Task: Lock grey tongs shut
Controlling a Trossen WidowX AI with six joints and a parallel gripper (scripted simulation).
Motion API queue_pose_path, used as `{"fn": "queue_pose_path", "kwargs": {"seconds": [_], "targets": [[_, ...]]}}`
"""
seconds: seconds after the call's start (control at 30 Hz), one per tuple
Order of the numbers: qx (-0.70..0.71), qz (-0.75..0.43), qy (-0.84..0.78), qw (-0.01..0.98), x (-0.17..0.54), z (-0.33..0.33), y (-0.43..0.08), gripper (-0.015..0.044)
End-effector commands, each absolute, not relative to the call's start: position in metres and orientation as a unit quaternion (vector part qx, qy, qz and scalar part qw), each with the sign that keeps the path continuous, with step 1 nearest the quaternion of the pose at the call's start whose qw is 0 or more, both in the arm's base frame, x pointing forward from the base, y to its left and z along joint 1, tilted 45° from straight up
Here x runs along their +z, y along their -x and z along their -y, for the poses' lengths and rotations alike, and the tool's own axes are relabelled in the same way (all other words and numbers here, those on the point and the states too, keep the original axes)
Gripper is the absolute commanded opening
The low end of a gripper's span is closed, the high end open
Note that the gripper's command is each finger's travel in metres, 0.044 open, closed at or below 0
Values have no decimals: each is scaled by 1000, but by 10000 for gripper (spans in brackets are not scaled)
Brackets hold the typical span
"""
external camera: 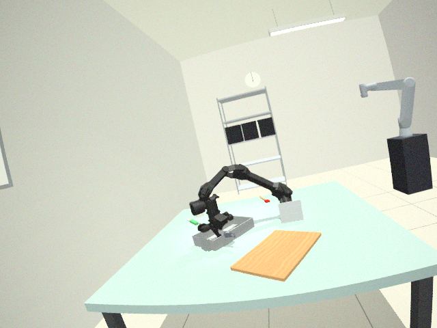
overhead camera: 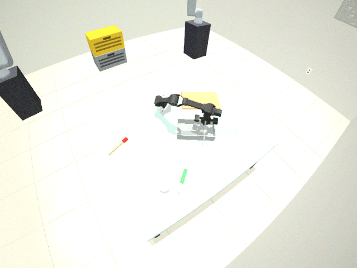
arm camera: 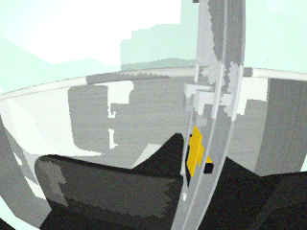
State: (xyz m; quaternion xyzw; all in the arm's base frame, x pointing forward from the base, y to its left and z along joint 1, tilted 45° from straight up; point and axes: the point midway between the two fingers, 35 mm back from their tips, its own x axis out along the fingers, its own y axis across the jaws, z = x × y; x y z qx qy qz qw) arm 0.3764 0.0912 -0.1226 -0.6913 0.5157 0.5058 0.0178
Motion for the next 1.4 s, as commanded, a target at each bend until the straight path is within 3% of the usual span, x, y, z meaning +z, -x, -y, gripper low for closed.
{"fn": "queue_pose_path", "kwargs": {"seconds": [0.0, 0.33, 0.77, 1.37], "targets": [[506, -516, 691, 18, -121, -93, -377, -150], [506, -514, 693, 19, -53, -159, -380, -150], [512, -508, 692, 9, -55, -161, -377, -150], [670, -269, 646, -250, -119, -243, -276, -150]]}}
